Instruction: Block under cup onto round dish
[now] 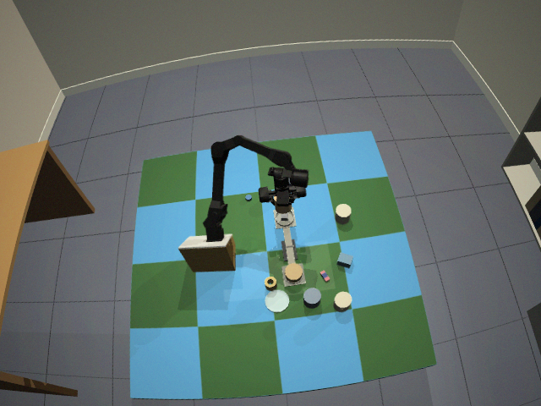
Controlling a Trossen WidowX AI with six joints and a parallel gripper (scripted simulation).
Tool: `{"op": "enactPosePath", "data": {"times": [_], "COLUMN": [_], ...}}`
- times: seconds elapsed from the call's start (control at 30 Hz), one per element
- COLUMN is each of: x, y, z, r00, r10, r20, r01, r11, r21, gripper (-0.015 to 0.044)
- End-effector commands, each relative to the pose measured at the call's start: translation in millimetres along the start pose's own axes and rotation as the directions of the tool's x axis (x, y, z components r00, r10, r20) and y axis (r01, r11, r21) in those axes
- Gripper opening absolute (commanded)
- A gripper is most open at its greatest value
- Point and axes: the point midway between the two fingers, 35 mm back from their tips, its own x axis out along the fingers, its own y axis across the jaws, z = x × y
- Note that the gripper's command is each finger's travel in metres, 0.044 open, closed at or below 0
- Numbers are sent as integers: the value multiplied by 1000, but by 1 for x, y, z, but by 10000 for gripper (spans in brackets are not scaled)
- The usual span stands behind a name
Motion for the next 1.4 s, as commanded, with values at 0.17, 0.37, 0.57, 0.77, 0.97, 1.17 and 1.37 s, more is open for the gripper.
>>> {"op": "enactPosePath", "data": {"times": [0.17, 0.37, 0.57, 0.77, 0.97, 1.17, 1.37], "x": [12, 24, 36, 47, 57, 67, 76], "y": [-4, -9, -15, -22, -30, -40, -50], "z": [-13, -27, -40, -54, -68, -81, -95], "r00": [1000, 1000, 999, 999, 999, 999, 1000], "r10": [-4, -6, -6, -4, -1, 3, 6], "r20": [16, 29, 37, 41, 39, 32, 20], "r01": [4, 6, 6, 4, 1, -3, -6], "r11": [1000, 1000, 1000, 1000, 1000, 1000, 1000], "r21": [1, 0, -2, -4, -6, -7, -7], "gripper": [0, 0, 0, 0, 0, 0, 0]}}
